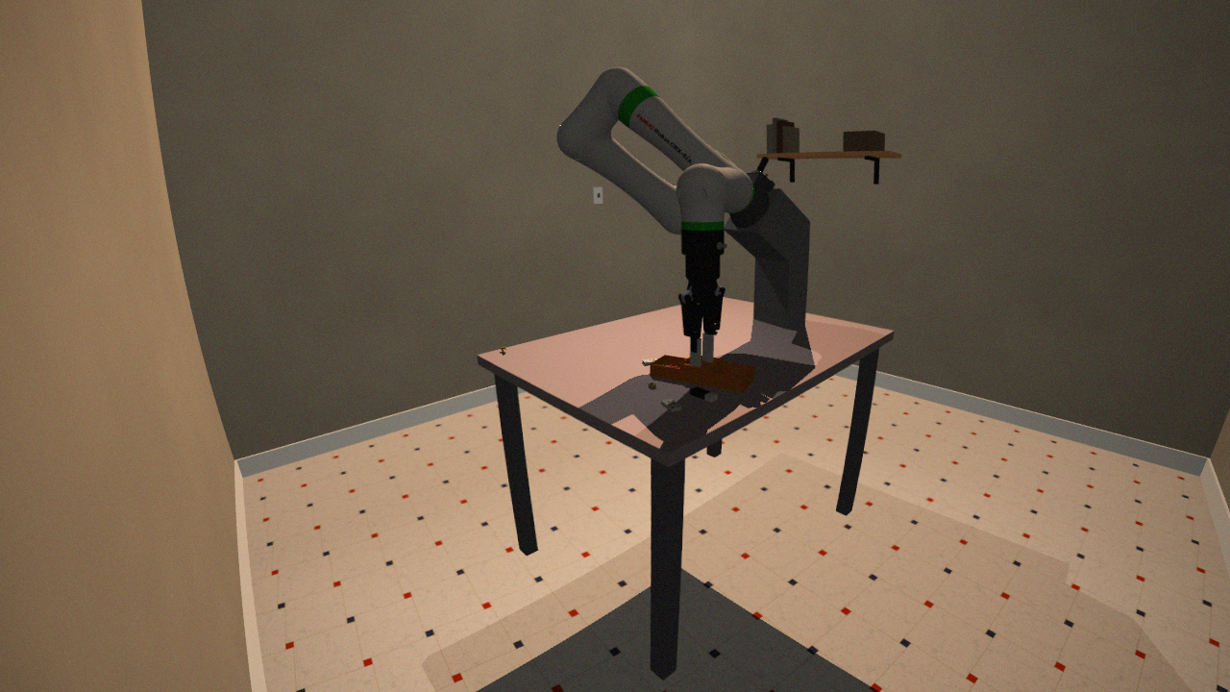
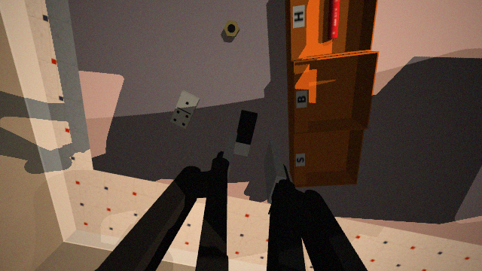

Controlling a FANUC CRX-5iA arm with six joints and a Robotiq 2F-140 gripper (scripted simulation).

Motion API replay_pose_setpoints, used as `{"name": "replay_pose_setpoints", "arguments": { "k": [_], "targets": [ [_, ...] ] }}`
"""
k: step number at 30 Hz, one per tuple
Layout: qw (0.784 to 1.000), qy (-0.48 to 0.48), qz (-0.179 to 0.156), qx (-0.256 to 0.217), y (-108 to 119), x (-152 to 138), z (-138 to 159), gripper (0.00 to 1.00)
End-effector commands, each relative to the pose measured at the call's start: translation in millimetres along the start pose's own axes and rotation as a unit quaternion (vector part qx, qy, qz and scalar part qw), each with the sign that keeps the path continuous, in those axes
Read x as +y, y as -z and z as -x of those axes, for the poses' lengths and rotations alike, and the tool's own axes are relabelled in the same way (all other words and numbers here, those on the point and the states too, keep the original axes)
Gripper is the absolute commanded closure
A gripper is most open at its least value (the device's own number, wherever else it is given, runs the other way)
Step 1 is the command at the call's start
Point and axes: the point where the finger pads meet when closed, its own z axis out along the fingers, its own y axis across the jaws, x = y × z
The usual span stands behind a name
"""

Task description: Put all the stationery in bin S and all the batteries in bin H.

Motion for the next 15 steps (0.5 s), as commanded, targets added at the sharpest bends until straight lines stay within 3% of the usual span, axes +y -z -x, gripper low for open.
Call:
{"name": "replay_pose_setpoints", "arguments": {
  "k": [1, 15],
  "targets": [
    [1.0, 0.0, 0.002, 0.002, -1.1, -9.4, 19.2, 0.69],
    [1.0, 0.0, 0.002, 0.002, -1.0, -8.2, 16.7, 0.69]
  ]
}}
